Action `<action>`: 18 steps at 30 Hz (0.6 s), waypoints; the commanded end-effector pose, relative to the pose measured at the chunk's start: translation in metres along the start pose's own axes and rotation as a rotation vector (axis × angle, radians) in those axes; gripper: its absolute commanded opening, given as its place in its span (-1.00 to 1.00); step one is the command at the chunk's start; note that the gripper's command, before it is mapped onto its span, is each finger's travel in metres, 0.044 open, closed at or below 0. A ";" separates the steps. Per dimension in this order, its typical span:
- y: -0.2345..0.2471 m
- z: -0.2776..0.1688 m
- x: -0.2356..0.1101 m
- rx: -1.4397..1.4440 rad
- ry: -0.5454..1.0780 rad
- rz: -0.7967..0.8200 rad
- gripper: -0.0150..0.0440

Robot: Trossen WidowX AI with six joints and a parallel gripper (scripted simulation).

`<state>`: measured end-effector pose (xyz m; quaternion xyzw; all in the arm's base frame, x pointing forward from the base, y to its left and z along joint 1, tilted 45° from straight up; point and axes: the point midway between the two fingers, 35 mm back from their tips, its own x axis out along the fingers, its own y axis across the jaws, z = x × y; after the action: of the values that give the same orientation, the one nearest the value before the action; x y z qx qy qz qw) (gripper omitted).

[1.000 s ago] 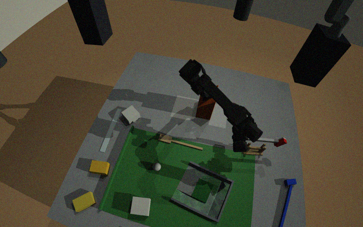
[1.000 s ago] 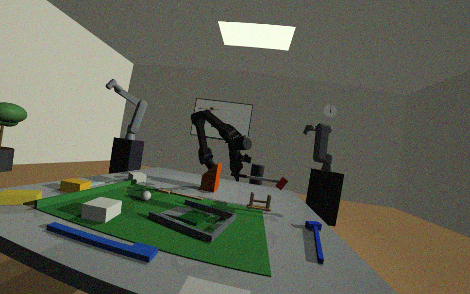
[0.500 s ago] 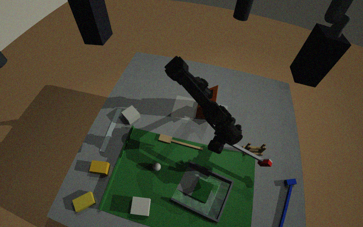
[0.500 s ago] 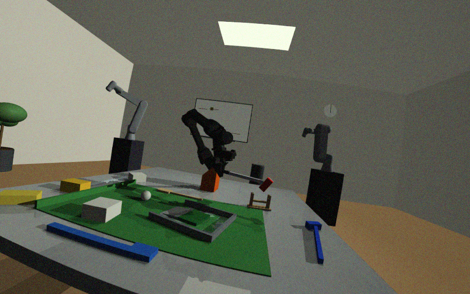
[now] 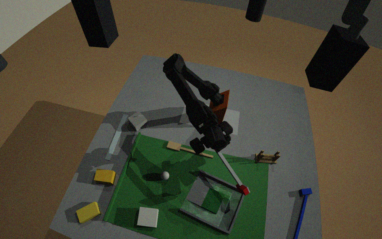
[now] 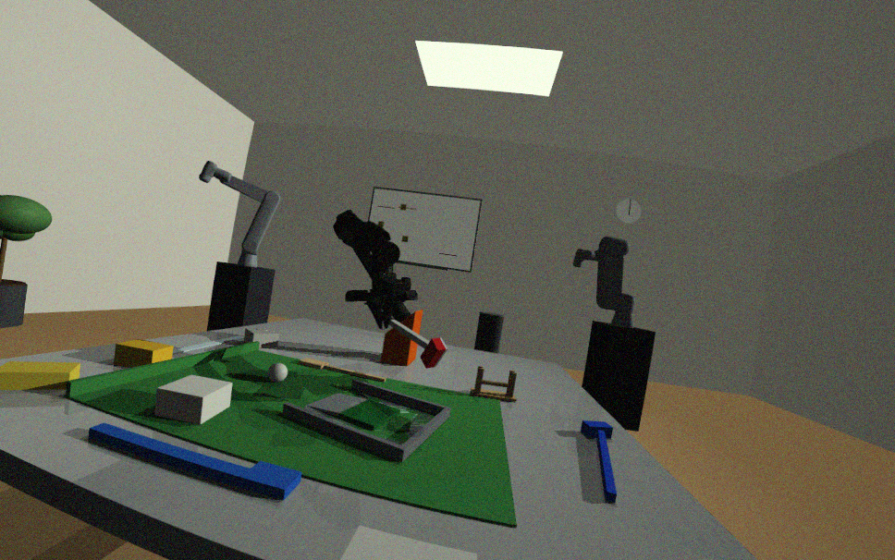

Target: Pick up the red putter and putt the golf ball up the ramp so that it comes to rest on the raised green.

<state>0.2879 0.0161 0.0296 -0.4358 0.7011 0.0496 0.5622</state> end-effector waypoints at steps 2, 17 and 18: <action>-0.021 -0.023 -0.009 0.158 0.003 -0.025 -0.49; -0.066 -0.108 -0.026 0.646 0.045 -0.105 -0.49; -0.068 -0.114 -0.027 0.678 0.048 -0.111 -0.49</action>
<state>0.2557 -0.0642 0.1085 -0.2863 0.6794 -0.1893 0.6485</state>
